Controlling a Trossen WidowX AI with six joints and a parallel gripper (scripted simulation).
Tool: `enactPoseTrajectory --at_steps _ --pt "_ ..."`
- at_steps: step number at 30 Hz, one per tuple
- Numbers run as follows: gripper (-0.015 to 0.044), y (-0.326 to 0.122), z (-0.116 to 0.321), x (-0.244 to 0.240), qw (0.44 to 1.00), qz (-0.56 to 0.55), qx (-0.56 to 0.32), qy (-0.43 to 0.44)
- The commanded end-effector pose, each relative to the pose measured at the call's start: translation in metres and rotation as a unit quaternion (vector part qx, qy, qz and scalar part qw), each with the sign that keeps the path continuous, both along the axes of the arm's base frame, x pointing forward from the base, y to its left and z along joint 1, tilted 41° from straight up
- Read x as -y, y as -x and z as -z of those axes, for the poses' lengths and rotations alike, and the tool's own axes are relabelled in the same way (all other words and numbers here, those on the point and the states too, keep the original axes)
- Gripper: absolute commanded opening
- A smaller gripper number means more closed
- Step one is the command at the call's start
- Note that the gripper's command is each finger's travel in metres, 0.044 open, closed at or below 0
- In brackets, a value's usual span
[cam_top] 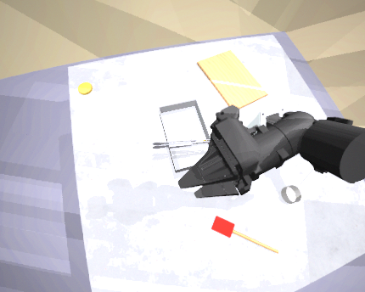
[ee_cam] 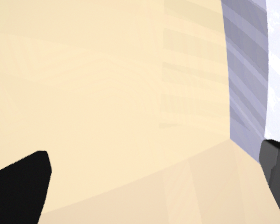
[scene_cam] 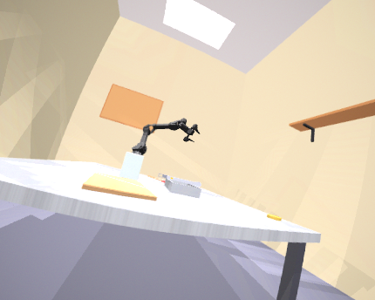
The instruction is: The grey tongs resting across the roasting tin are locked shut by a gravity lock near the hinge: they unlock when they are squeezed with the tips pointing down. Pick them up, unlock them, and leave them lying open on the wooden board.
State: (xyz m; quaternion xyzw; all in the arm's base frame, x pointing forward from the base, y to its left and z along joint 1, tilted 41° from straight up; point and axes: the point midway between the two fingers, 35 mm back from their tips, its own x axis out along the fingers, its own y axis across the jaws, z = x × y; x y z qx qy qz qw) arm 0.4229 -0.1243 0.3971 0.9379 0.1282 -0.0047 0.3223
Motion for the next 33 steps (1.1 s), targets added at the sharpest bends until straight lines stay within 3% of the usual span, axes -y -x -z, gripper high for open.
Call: enactPoseTrajectory --at_steps 1,10,15,21,24,33 --pt "0.0440 -0.020 0.066 0.004 0.990 0.002 -0.107 -0.087" --pt "0.0440 -0.028 0.224 -0.007 0.888 0.037 -0.367 -0.275" --pt "0.0440 -0.007 0.305 -0.027 0.779 0.071 -0.509 -0.360" --pt "0.0440 0.037 0.383 -0.057 0.608 0.125 -0.657 -0.427" --pt "0.0440 0.058 0.406 -0.069 0.534 0.148 -0.706 -0.442" --pt "0.0440 0.053 0.406 -0.071 0.528 0.149 -0.709 -0.443"
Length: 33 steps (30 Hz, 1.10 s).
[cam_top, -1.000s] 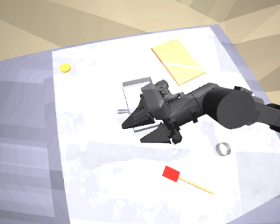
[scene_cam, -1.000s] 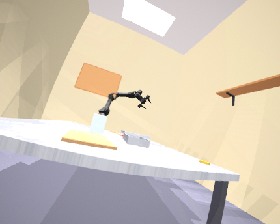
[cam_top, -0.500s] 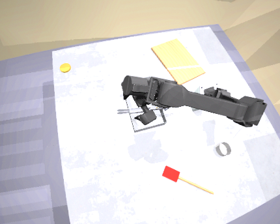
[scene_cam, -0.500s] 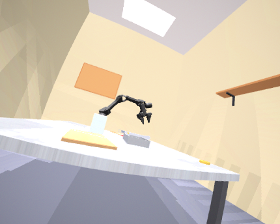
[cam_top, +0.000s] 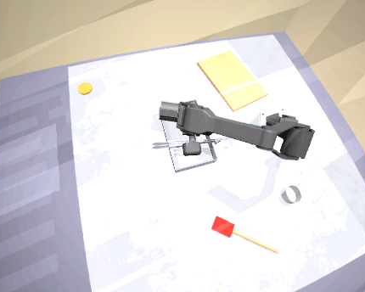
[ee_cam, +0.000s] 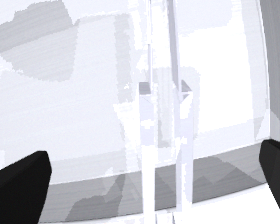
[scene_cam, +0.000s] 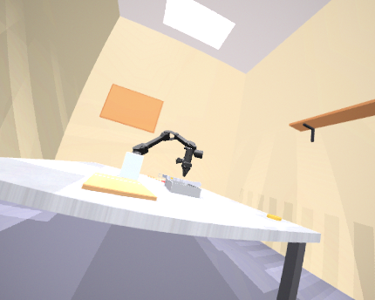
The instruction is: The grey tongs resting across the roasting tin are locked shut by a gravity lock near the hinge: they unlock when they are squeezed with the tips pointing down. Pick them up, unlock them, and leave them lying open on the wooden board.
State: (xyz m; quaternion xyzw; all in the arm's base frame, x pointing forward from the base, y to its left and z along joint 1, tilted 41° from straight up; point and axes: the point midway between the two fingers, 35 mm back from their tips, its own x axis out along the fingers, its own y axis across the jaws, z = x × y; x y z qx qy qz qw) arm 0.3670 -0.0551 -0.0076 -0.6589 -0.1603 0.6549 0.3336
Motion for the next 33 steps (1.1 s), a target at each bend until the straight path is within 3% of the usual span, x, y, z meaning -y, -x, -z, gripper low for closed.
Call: enactPoseTrajectory --at_steps 1,33 --pt "0.0440 -0.003 0.001 -0.002 1.000 0.001 -0.007 -0.001" --pt "0.0440 -0.008 0.034 -0.030 1.000 0.001 -0.007 -0.002"
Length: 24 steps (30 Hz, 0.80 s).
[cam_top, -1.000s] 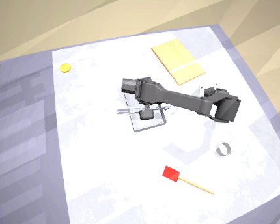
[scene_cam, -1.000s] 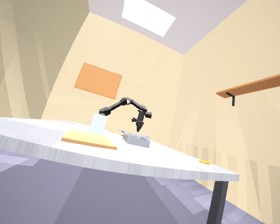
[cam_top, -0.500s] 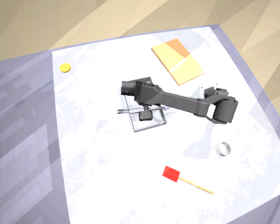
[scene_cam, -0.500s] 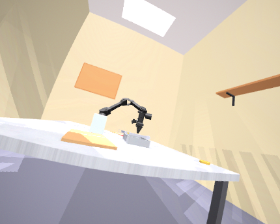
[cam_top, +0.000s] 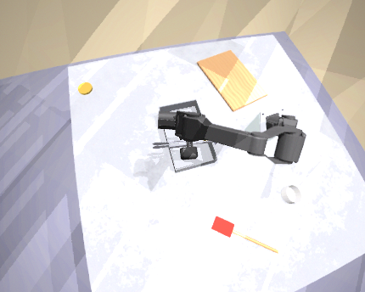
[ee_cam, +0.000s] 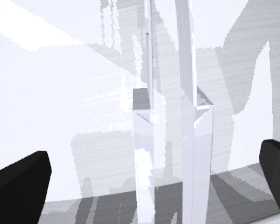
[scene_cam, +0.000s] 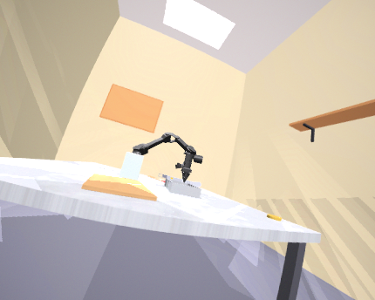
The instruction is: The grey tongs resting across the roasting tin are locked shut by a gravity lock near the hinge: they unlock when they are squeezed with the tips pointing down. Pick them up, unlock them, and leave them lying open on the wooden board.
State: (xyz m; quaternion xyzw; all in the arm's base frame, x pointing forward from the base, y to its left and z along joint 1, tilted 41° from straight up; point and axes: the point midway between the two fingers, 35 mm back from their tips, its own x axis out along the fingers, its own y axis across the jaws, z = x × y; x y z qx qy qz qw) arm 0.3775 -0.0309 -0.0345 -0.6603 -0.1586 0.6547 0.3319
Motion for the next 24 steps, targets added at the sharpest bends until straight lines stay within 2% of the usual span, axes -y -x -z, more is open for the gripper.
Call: enactPoseTrajectory --at_steps 1,21,24 --pt "0.0440 0.002 0.008 -0.007 1.000 0.001 -0.007 -0.005" --pt "0.0440 0.002 0.027 -0.024 1.000 0.001 -0.007 -0.006" --pt "0.0361 0.000 0.023 -0.022 1.000 -0.001 -0.002 -0.002"
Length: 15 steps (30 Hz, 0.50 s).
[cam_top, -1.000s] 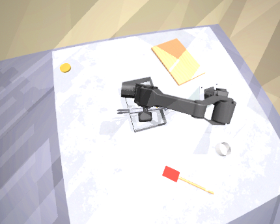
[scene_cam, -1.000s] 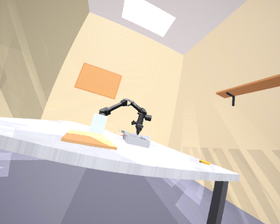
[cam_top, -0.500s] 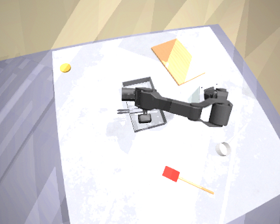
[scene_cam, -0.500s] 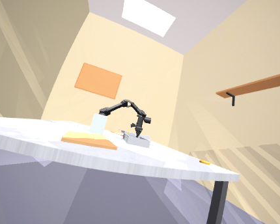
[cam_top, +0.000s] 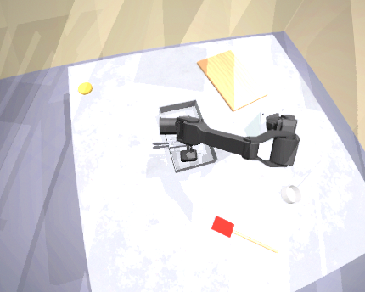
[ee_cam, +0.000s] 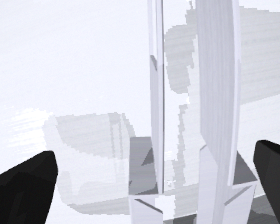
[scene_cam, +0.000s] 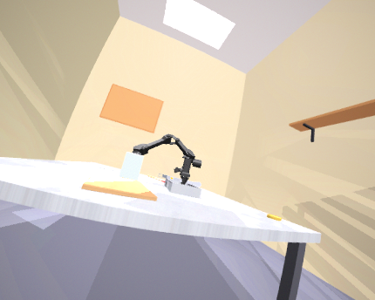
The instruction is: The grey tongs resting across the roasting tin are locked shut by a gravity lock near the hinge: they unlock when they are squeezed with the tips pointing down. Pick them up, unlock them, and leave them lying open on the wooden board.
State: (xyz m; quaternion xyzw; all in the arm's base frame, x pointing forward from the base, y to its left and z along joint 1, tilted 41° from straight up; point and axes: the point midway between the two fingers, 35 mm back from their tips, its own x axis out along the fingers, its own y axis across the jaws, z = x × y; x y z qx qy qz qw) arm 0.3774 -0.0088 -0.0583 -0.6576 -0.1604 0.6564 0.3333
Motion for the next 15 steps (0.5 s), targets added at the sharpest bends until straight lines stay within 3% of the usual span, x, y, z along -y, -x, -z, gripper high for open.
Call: enactPoseTrajectory --at_steps 1,9,15 --pt "0.0335 -0.0004 -0.0005 0.0004 1.000 0.000 0.001 0.000" --pt "0.0125 -0.0004 -0.0005 0.0004 1.000 0.000 0.001 0.000" --pt "0.0085 -0.0004 -0.0005 0.0004 1.000 0.000 0.001 0.000"
